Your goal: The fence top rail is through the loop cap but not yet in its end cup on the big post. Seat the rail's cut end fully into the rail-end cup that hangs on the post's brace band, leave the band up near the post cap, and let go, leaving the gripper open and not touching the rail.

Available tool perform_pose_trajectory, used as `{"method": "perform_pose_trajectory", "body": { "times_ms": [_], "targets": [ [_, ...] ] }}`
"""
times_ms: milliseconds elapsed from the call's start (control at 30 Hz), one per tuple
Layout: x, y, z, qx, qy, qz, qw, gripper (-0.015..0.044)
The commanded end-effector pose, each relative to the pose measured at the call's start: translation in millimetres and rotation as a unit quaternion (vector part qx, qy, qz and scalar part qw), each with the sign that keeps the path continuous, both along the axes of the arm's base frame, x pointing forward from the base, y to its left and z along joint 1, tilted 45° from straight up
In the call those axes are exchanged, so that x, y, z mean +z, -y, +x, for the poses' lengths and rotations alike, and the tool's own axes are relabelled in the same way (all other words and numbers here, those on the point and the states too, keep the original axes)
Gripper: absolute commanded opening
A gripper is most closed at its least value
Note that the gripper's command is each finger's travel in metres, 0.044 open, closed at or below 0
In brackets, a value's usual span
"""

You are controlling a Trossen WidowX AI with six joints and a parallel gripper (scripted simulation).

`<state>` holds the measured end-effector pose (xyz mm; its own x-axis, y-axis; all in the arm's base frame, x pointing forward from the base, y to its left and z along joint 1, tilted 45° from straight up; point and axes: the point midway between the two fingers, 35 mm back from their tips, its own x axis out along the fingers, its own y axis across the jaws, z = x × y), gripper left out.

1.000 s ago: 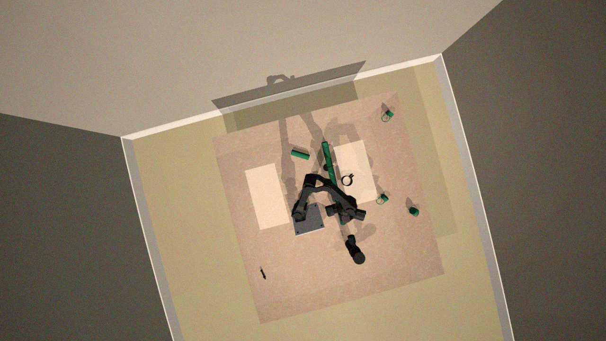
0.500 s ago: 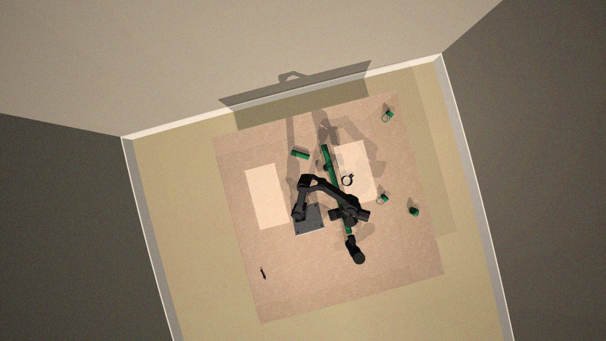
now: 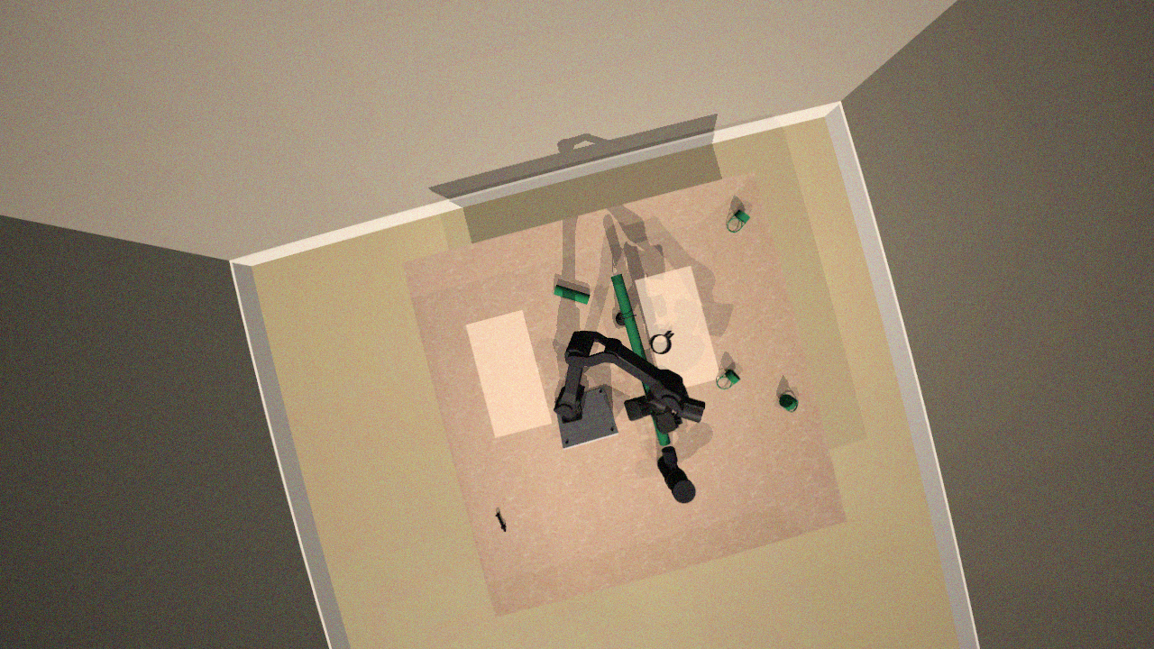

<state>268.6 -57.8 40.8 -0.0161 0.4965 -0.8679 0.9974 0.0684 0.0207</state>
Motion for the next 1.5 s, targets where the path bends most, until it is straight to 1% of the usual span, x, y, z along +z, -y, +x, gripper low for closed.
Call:
{"method": "perform_pose_trajectory", "body": {
  "times_ms": [0,600,1133,1467],
  "targets": [
    [0,0,0,0.0,0.0,0.001,1.0,0.0],
    [6,9,6,0.0,0.0,0.0,1.0,0.0],
    [-13,20,4,0.004,-0.002,0.002,1.0,0.0],
    [-10,16,4,0.005,-0.003,0.006,1.0,0.0]
  ]
}}
